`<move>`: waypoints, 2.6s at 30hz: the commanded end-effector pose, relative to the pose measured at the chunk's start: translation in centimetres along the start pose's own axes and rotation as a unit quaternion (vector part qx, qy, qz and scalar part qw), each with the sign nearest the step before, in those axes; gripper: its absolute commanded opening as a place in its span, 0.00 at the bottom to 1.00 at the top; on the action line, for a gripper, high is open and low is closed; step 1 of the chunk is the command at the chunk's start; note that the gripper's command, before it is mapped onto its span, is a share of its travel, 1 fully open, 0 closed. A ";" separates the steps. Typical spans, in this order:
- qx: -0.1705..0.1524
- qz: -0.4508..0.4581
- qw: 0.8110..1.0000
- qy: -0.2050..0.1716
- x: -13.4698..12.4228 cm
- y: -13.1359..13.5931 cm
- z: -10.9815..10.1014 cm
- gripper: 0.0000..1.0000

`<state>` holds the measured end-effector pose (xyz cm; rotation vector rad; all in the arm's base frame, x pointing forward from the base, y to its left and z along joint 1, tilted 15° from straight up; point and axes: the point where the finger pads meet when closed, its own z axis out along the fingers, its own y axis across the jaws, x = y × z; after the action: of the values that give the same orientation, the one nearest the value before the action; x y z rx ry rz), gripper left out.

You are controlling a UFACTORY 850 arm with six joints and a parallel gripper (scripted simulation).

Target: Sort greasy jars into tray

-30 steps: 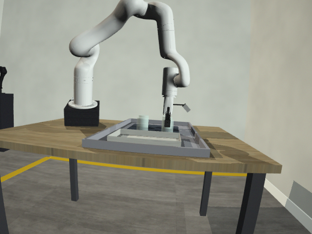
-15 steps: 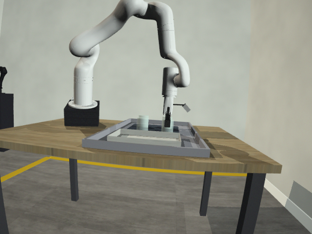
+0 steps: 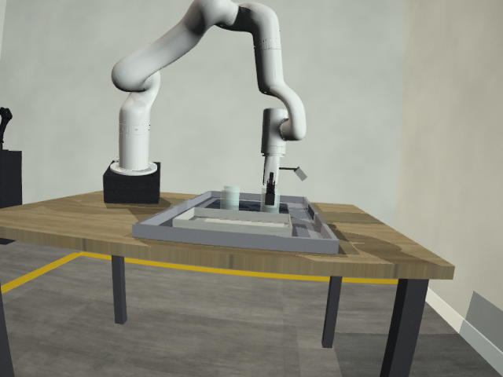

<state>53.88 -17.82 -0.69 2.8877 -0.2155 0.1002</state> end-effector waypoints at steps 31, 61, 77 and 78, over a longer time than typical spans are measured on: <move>0.000 0.000 1.000 0.001 0.1 0.0 -0.1 0.74; 0.000 0.000 1.000 0.001 0.1 0.0 -0.1 0.71; 0.000 0.000 1.000 0.001 0.1 0.0 -0.1 0.68; 0.000 0.000 1.000 0.001 0.1 0.0 -0.1 0.68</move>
<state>53.88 -17.82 -0.69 2.8877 -0.2155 0.1003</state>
